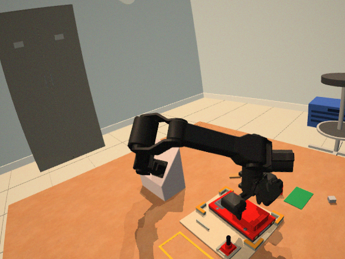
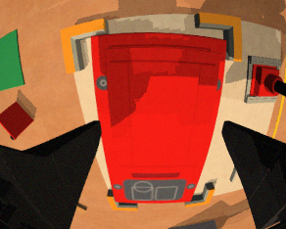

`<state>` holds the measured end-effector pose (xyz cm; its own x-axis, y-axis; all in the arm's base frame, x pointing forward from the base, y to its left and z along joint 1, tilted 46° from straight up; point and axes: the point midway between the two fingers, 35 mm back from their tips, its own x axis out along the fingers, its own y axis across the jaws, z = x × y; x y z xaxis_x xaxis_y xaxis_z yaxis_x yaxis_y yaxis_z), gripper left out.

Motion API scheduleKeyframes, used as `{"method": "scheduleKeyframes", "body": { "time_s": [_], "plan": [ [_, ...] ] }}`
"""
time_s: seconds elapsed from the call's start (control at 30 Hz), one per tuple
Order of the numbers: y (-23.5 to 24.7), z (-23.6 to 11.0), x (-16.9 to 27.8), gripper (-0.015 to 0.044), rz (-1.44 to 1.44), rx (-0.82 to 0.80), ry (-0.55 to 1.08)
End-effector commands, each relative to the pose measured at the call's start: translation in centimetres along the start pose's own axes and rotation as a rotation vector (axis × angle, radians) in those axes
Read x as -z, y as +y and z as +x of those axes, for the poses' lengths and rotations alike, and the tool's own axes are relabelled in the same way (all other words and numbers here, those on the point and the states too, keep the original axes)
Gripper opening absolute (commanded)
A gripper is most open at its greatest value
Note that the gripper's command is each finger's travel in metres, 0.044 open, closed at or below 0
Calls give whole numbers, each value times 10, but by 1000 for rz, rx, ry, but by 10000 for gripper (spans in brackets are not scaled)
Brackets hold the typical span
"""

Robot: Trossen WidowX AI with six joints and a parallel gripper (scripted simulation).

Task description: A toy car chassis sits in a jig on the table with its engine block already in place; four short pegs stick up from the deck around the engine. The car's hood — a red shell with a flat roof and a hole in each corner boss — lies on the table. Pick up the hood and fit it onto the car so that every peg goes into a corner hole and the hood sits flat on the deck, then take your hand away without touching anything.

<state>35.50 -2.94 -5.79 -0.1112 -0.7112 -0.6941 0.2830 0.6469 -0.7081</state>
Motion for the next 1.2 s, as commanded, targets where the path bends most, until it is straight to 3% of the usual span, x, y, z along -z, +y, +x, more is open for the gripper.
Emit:
{"method": "scheduleKeyframes", "body": {
  "time_s": [0.0,0.1,1.17],
  "plan": [
    [3,-34,-3,440,8,-14,-14],
    [1,-59,-1,440,8,-14,-14],
    [1,-59,-1,440,8,-14,-14]
  ]
}}
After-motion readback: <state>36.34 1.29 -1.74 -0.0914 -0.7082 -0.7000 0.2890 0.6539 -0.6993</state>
